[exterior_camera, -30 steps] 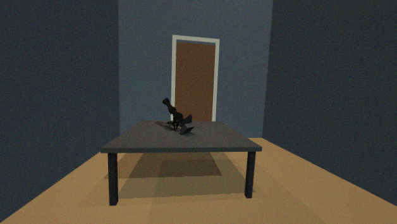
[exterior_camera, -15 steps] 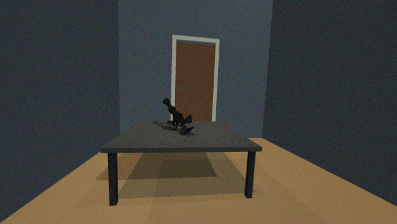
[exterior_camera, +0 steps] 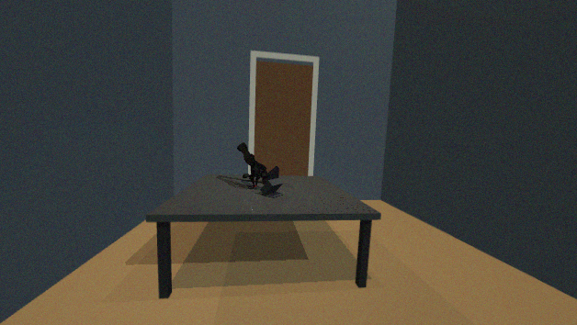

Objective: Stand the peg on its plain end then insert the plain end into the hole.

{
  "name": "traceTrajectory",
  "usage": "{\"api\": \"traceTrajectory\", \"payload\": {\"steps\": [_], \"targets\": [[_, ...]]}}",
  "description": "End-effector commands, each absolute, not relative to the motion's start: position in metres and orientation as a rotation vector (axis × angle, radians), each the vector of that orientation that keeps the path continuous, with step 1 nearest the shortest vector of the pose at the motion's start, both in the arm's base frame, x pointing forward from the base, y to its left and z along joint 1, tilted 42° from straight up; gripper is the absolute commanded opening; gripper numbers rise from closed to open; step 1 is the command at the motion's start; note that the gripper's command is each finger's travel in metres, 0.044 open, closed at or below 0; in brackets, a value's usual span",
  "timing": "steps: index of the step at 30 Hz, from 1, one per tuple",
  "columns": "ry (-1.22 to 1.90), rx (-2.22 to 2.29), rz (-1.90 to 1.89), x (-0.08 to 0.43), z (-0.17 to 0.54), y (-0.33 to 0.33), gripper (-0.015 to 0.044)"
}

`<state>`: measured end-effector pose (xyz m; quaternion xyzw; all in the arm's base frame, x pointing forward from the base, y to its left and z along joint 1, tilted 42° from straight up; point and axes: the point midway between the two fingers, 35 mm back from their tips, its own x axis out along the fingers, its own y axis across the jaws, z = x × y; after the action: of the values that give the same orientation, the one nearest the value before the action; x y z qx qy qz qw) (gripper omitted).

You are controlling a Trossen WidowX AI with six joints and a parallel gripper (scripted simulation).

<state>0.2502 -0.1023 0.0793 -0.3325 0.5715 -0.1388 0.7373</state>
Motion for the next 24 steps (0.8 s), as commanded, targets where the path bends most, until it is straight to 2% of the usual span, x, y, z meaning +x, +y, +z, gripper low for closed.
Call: {"api": "traceTrajectory", "payload": {"steps": [1, 24], "targets": [[1.222, -0.732, -0.293, 0.248, 0.082, -0.102, 0.0049], [1.034, -0.745, -0.213, 0.236, 0.09, -0.097, 0.0049]]}}
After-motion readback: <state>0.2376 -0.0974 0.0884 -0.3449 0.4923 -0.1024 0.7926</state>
